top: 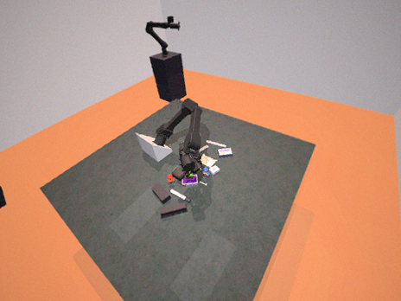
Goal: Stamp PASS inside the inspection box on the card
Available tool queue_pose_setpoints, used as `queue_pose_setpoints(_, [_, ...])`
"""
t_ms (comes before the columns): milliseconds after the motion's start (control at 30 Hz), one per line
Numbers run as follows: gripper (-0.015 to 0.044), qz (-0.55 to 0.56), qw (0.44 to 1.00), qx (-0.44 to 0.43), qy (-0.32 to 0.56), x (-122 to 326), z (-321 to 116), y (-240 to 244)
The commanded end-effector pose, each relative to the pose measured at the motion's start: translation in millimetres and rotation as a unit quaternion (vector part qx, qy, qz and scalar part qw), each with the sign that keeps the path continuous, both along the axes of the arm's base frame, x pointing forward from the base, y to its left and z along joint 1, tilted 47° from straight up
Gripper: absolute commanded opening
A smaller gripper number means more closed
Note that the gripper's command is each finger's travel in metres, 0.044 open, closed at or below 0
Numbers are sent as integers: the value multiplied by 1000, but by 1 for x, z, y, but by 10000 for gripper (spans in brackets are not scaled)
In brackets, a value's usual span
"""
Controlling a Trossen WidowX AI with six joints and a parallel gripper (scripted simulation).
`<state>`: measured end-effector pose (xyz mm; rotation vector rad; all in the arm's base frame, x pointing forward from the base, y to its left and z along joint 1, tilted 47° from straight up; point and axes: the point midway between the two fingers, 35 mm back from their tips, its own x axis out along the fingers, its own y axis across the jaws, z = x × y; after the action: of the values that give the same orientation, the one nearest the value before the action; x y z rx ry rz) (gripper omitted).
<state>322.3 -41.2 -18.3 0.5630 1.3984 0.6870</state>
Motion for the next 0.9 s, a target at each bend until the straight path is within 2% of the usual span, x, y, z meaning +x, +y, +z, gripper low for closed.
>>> queue_pose_setpoints(0, [0, -1, 1000, -3, -5, 2, 6, -8])
queue_pose_setpoints(633, [0, 0, 1000, -3, -5, -1, 25, -27])
queue_pose_setpoints(867, [0, -34, 999, -4, 30, 1, 49, -6])
